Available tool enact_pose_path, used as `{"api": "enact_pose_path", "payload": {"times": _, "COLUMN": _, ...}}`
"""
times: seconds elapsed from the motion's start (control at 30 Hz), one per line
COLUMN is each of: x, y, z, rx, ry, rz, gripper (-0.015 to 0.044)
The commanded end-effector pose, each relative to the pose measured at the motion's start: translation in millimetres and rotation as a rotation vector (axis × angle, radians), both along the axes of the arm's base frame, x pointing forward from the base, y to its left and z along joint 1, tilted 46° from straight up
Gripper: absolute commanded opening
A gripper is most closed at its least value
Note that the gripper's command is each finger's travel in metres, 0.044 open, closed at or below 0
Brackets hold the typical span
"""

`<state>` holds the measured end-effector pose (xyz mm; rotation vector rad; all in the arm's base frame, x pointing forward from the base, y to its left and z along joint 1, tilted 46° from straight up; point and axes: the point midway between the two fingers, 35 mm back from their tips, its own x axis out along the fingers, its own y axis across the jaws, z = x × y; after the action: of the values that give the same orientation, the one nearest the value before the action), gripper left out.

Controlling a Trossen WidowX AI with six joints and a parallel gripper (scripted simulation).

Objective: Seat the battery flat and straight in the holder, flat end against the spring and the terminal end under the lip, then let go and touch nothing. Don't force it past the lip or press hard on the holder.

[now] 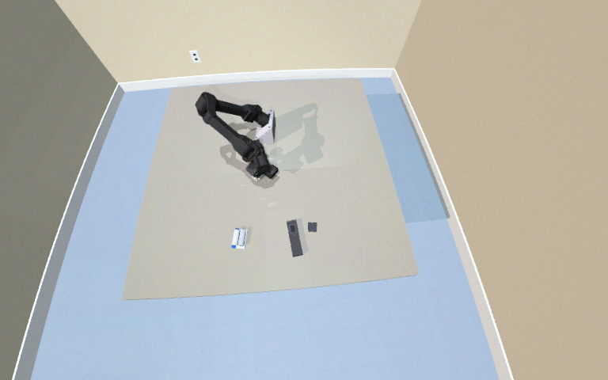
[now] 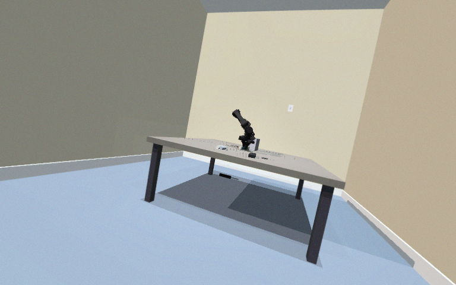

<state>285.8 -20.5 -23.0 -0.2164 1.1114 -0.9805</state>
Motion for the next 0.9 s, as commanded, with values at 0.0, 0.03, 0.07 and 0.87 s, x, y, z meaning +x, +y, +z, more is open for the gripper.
{"api": "enact_pose_path", "payload": {"times": 0.0, "x": -5.0, "y": 1.2, "z": -2.2, "rx": -0.004, "ry": -0.002, "rz": 0.005, "gripper": 0.0082}}
{"api": "enact_pose_path", "payload": {"times": 0.03, "x": -5.6, "y": 1.4, "z": -2.6, "rx": -0.005, "ry": -0.002, "rz": 0.006, "gripper": 0.0082}}
{"api": "enact_pose_path", "payload": {"times": 0.07, "x": -6.2, "y": 1.5, "z": -2.9, "rx": -0.005, "ry": -0.003, "rz": 0.007, "gripper": 0.0082}}
{"api": "enact_pose_path", "payload": {"times": 0.87, "x": -6.5, "y": 1.6, "z": -3.1, "rx": -0.005, "ry": -0.004, "rz": 0.011, "gripper": 0.0185}}
